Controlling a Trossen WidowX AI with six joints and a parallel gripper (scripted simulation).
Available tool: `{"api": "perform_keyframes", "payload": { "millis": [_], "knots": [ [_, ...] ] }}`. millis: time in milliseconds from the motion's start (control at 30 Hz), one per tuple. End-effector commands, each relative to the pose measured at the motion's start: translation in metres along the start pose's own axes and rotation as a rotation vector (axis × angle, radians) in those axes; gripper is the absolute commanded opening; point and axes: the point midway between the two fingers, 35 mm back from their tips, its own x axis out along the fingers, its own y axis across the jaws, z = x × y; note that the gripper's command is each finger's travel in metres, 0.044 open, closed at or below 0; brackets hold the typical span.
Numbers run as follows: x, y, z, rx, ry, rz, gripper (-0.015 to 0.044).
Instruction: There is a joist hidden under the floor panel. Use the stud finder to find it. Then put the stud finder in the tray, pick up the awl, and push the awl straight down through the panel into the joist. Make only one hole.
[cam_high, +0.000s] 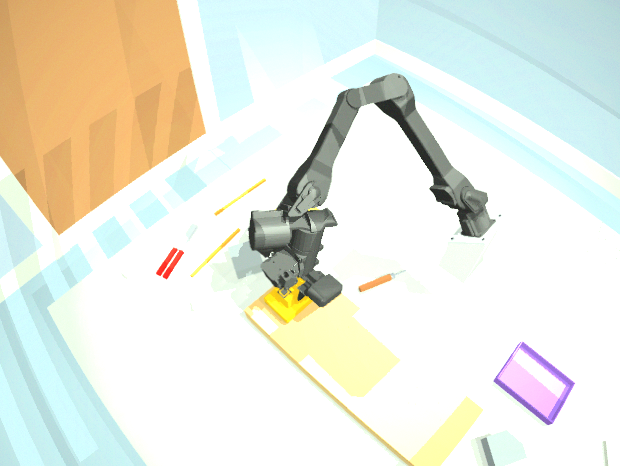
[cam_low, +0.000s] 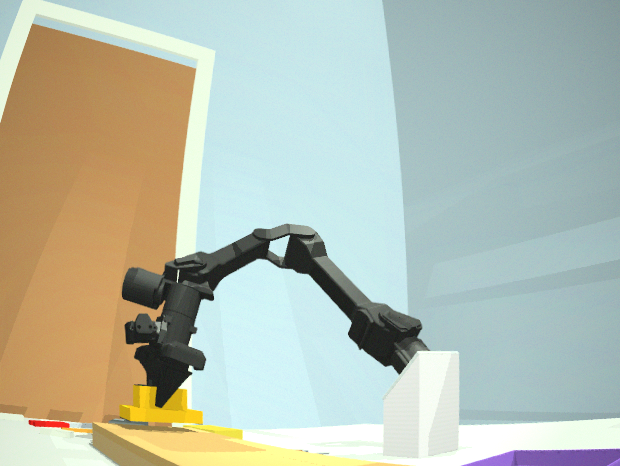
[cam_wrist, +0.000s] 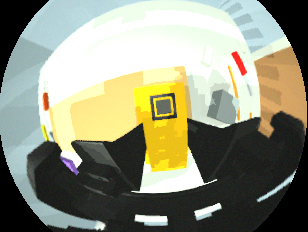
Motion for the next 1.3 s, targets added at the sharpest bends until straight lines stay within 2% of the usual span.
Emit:
{"api": "perform_keyframes", "payload": {
  "millis": [0, 1267],
  "knots": [
    [0.005, 0.002, 0.0, -0.008, -0.01, 0.005, 0.0],
    [0.014, 0.056, -0.003, -0.008, -0.009, 0.007, 0.0]
  ]
}}
